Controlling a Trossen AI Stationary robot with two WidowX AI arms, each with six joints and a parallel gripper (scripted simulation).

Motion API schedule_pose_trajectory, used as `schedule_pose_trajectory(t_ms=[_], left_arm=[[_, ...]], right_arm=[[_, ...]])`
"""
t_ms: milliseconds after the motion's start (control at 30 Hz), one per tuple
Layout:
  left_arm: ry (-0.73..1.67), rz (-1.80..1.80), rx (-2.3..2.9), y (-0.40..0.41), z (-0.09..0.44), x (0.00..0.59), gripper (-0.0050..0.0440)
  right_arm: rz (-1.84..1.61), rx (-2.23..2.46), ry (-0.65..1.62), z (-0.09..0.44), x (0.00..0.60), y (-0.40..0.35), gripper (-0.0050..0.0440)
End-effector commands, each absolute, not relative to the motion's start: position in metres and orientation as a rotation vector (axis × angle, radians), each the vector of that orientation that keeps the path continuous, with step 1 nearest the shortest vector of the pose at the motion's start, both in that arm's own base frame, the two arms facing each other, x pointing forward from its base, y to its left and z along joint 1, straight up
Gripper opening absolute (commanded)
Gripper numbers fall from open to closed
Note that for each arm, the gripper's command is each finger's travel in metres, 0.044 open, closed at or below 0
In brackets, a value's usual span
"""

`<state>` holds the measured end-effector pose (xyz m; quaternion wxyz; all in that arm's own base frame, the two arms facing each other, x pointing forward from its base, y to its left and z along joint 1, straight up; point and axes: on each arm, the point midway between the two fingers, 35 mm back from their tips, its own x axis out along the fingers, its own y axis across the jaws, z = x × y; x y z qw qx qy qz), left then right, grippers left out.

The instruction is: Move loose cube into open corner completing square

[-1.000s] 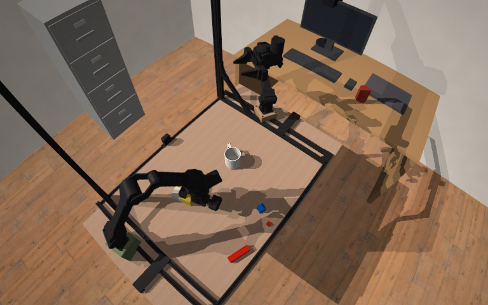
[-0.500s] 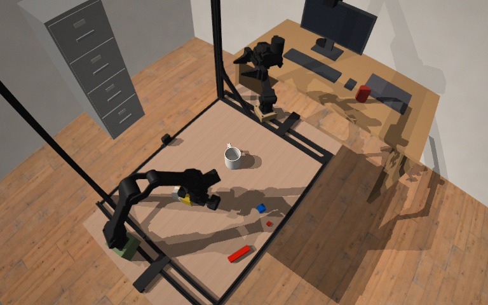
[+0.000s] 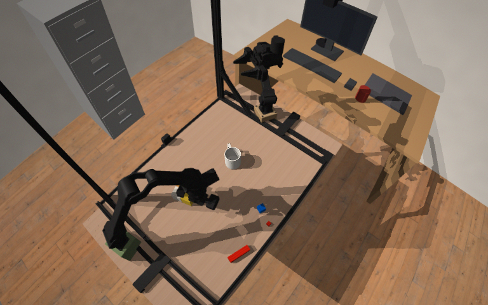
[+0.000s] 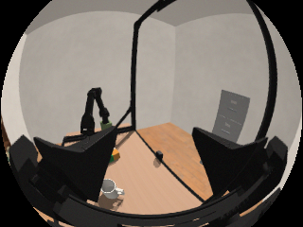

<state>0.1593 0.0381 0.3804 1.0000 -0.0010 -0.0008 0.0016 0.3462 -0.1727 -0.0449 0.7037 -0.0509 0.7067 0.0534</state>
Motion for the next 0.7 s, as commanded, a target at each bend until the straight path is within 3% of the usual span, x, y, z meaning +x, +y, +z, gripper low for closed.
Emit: schedule_pose_trajectory(t_ms=[0,667], left_arm=[[-0.001,0.0,-0.001,0.0377,0.3802,0.1592,0.04],[-0.001,0.0,-0.001,0.0377,0.3802,0.1592,0.04]], right_arm=[[0.114,-0.114,1.568,-0.0432,0.3459,-0.171,0.0],[0.114,-0.114,1.568,-0.0432,0.3447,-0.163,0.0]])
